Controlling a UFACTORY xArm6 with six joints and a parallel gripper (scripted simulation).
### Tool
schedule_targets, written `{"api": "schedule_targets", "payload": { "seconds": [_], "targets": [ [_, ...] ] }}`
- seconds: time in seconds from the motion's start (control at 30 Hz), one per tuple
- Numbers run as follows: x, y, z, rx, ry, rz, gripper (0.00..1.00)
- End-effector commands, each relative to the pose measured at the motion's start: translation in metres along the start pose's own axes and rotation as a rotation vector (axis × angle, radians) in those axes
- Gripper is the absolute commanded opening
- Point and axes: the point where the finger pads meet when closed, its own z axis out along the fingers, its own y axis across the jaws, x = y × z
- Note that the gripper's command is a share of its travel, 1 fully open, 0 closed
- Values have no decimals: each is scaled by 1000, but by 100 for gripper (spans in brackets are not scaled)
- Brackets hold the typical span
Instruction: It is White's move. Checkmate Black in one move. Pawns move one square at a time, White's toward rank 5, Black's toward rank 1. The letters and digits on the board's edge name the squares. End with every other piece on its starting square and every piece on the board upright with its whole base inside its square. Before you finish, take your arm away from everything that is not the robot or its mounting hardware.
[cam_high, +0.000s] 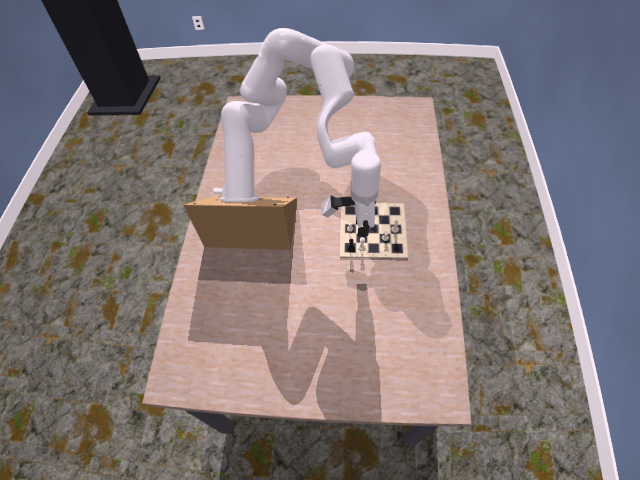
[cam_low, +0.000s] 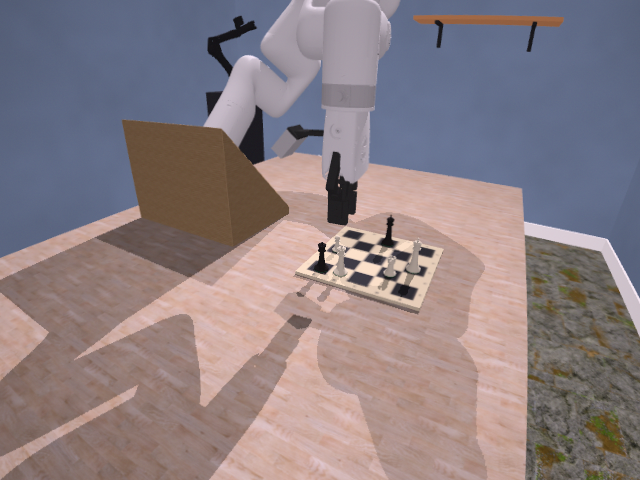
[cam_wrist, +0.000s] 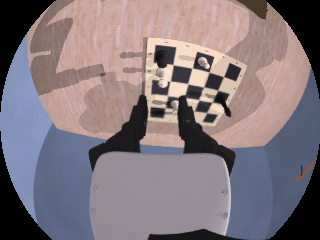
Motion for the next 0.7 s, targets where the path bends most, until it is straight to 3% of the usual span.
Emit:
{"api": "schedule_targets", "payload": {
  "seconds": [0.0,0.67],
  "targets": [
    [-1,-1,5,2,-3,-1,42],
    [-2,-1,31,2,-3,-1,42]
  ]
}}
